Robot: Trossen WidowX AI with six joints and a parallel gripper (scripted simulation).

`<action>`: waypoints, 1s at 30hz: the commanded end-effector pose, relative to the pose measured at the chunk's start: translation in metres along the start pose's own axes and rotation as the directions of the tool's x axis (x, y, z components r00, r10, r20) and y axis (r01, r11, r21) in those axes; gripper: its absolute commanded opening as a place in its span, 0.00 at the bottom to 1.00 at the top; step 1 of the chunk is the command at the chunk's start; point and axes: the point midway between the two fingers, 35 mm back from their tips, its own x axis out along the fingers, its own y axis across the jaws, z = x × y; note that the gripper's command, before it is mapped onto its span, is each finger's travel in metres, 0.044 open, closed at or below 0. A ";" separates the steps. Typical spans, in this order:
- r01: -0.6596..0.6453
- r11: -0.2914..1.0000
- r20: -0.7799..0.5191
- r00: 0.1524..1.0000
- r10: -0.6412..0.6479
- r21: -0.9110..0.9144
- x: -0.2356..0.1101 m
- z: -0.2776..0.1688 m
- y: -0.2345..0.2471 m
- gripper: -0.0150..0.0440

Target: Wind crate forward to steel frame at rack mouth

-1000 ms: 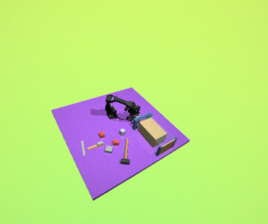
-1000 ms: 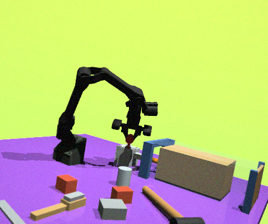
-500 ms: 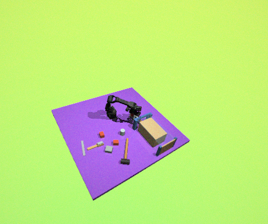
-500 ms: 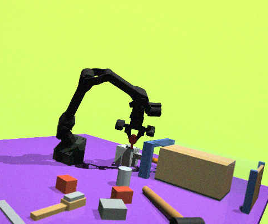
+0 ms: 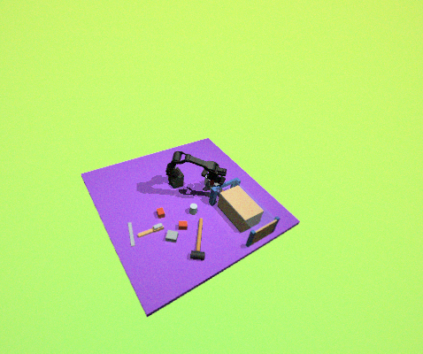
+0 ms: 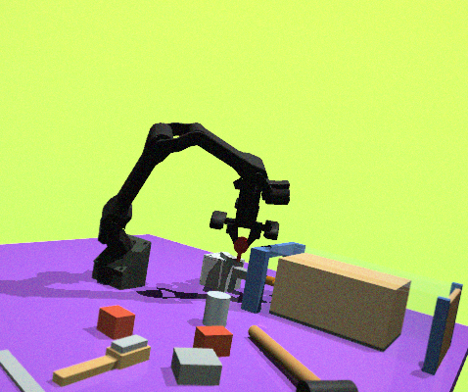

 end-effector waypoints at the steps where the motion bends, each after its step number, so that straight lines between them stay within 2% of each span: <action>1: 0.018 1.000 0.005 1.000 -0.018 0.000 0.003 0.006 -0.012 0.25; 30: 0.020 1.000 0.007 1.000 -0.020 0.000 0.013 0.029 -0.037 0.25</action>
